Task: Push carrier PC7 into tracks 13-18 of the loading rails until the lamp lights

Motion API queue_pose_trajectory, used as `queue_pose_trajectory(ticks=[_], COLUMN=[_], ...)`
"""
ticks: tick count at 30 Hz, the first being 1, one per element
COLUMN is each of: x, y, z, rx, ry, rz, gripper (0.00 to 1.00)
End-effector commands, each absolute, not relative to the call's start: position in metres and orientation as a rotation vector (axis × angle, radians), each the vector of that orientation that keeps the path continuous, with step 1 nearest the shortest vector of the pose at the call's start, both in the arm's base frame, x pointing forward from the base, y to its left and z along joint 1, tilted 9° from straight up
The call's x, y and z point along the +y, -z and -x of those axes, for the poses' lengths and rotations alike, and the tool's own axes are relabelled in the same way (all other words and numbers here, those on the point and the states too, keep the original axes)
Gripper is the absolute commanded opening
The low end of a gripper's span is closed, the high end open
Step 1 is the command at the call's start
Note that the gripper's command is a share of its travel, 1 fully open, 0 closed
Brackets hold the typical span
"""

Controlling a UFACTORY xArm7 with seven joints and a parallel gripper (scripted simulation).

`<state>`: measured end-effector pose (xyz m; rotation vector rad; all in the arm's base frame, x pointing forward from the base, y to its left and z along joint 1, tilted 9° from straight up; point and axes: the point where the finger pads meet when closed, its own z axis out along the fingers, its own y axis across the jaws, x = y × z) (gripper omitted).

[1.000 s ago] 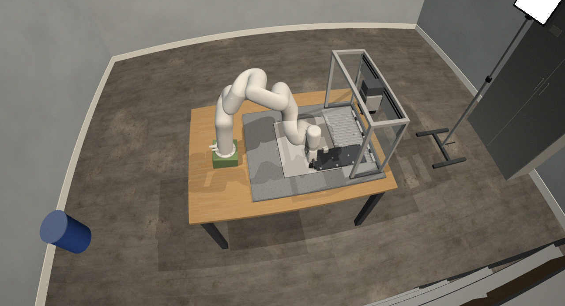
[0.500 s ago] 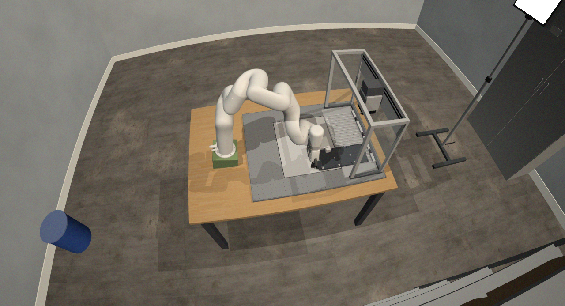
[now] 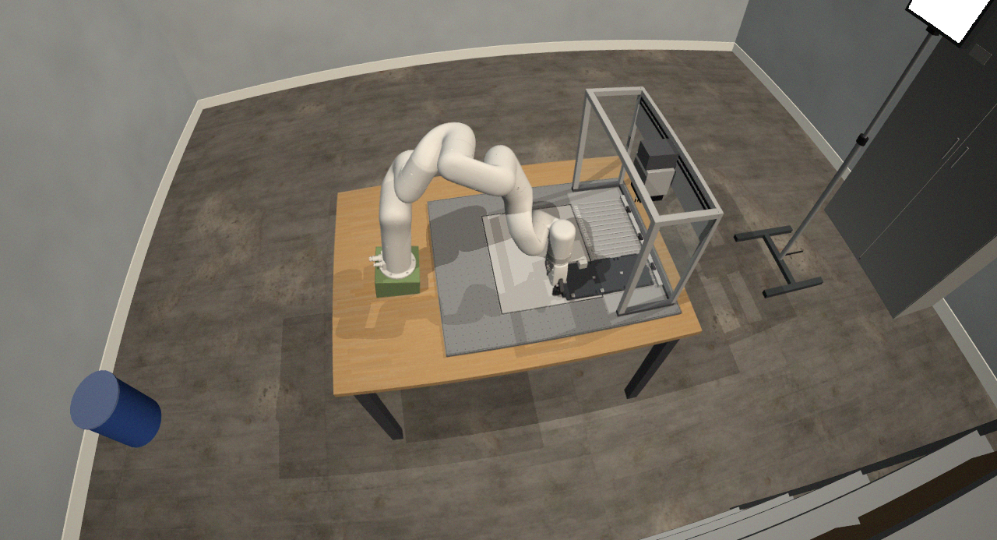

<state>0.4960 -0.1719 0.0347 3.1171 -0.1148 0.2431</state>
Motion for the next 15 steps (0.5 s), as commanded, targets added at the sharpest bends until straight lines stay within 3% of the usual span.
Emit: queue_pose_trajectory(ticks=[1,15], x=[-0.1728,-0.1731], y=[-0.0369,-0.0375], z=[-0.4994,-0.5033], rx=[-0.115,-0.115], ry=[-0.25,-0.25], rz=[-3.115,-3.115], gripper=[0.82,0.82])
